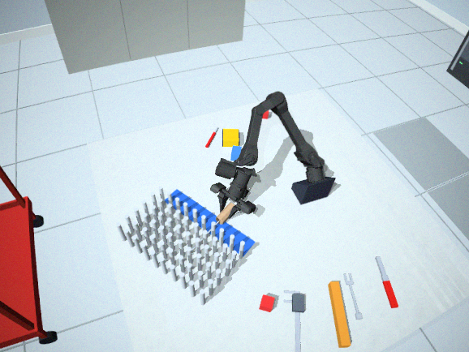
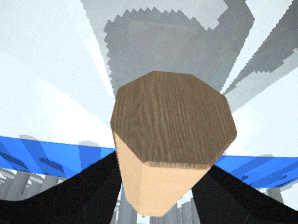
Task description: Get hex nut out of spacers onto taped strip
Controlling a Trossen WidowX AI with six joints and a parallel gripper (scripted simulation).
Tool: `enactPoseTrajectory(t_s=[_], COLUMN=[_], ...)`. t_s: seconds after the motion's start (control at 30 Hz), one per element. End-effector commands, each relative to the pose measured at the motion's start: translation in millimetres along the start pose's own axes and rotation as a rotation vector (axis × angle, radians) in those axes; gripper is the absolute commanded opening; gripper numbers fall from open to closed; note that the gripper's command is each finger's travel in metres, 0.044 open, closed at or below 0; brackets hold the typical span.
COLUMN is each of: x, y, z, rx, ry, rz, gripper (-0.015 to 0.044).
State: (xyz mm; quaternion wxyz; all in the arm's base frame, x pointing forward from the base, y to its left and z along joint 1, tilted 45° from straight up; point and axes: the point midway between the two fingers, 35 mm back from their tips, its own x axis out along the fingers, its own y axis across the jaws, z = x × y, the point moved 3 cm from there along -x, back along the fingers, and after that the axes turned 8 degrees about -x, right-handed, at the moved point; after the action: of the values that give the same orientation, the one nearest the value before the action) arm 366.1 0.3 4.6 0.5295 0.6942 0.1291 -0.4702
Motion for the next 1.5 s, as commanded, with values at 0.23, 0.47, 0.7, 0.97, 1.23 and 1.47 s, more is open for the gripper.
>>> enactPoseTrajectory(t_s=[0.23, 0.47, 0.7, 0.97, 1.23, 1.47], x=[-5, -8, -10, -13, -15, -18], y=[-2, -2, -3, -3, -4, -5], z=[7, 10, 14, 18, 22, 26], rx=[-0.005, -0.005, -0.005, -0.005, -0.005, -0.006], ry=[0.004, 0.004, 0.004, 0.004, 0.004, 0.003], rz=[-0.002, -0.002, -0.002, -0.002, -0.003, -0.003], gripper=[0.0, 0.0, 0.0, 0.0, 0.0, 0.0])
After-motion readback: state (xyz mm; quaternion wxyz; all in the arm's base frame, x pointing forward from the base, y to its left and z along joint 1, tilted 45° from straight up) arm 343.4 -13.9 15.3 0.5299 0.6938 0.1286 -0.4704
